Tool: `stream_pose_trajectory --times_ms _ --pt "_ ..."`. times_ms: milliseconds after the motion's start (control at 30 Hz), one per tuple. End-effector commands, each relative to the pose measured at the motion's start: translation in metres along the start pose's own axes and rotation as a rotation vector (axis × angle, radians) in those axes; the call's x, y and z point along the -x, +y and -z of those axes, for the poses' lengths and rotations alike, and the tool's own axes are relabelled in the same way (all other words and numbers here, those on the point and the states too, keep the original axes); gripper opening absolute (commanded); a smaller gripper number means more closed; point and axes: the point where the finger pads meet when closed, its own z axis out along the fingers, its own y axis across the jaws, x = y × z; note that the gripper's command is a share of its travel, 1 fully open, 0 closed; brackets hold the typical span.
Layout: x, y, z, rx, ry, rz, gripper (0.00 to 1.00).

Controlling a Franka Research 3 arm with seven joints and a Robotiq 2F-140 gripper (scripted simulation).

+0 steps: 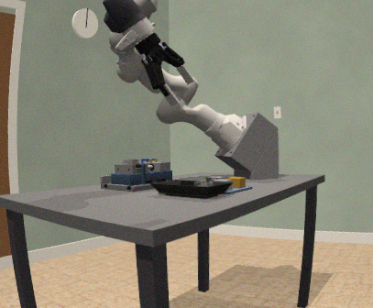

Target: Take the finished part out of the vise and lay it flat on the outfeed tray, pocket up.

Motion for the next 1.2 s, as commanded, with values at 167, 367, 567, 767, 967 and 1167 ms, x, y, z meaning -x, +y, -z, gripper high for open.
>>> stream_pose_trajectory --times_ms 167,367,567,767,967,1167 --pt "0.0 0.0 0.0 0.0 0.0 0.0 1.0" --pt "0.0 0.0 0.0 0.0 0.0 0.0 1.0" --pt "0.0 0.0 0.0 0.0 0.0 0.0 1.0" --pt "-0.015 0.003 0.007 -0.015 0.014 0.079 1.0" --pt "-0.047 0.009 0.019 -0.042 0.047 0.241 1.0" --pt "-0.062 0.012 0.024 -0.053 0.063 0.319 1.0"
